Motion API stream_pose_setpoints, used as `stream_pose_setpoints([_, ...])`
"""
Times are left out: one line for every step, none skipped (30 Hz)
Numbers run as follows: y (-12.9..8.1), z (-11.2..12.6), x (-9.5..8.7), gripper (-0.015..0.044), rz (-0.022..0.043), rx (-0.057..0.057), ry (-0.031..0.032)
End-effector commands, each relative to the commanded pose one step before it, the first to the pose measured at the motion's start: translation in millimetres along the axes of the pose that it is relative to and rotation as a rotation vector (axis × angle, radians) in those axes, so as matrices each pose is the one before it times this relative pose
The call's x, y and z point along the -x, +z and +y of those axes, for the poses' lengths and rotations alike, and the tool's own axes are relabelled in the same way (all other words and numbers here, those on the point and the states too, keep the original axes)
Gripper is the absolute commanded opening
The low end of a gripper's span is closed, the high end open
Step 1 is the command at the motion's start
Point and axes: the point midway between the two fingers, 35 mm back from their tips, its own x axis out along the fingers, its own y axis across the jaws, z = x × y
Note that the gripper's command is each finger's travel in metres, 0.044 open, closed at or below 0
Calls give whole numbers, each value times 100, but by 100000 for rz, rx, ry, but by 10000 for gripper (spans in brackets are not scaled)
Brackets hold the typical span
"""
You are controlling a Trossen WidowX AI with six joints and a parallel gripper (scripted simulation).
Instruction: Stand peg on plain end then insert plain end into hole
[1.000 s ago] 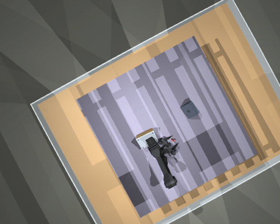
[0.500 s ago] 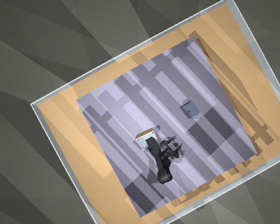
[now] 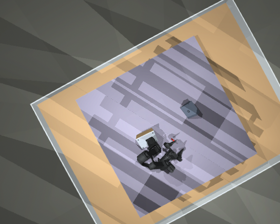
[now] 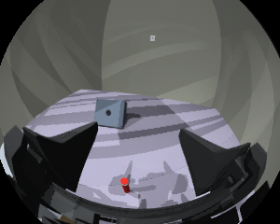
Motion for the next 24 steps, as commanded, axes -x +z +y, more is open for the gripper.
stream_pose_setpoints([1836,955,476,440,-300,-575,-1253])
stream_pose_setpoints([444,298,134,440,-273,-19,-397])
stream_pose_setpoints([424,314,137,440,-308,-32,-419])
stream_pose_setpoints([334,270,115,440,-280,-37,-361])
stream_pose_setpoints([194,167,70,440,-180,-27,-223])
stream_pose_setpoints([63,56,24,440,-62,-10,-75])
stream_pose_setpoints([0,0,0,440,0,0,0])
stream_pose_setpoints([-31,8,-14,440,258,-465,225])
stream_pose_setpoints([-93,26,-41,440,784,-1385,676])
stream_pose_setpoints([-156,44,-69,440,1335,-2279,1131])
stream_pose_setpoints([-190,54,-85,440,1654,-2690,1362])
stream_pose_setpoints([-193,54,-87,440,1707,-2633,1362])
stream_pose_setpoints([-196,54,-90,440,1761,-2576,1358])
stream_pose_setpoints([-198,53,-92,440,1815,-2517,1350])
stream_pose_setpoints([-201,52,-95,440,1869,-2457,1338])
stream_pose_setpoints([-203,51,-97,440,1922,-2396,1323])
stream_pose_setpoints([-205,49,-99,440,1975,-2333,1305])
stream_pose_setpoints([-214,54,-99,440,2196,-2316,1349])
stream_pose_setpoints([-217,52,-101,440,2269,-2258,1329])
stream_pose_setpoints([-219,50,-103,440,2326,-2183,1295])
stream_pose_setpoints([-220,47,-105,440,2381,-2106,1257])
stream_pose_setpoints([-221,43,-107,440,2434,-2029,1214])
stream_pose_setpoints([-221,39,-108,440,2486,-1951,1166])
stream_pose_setpoints([-221,35,-110,440,2536,-1873,1115])
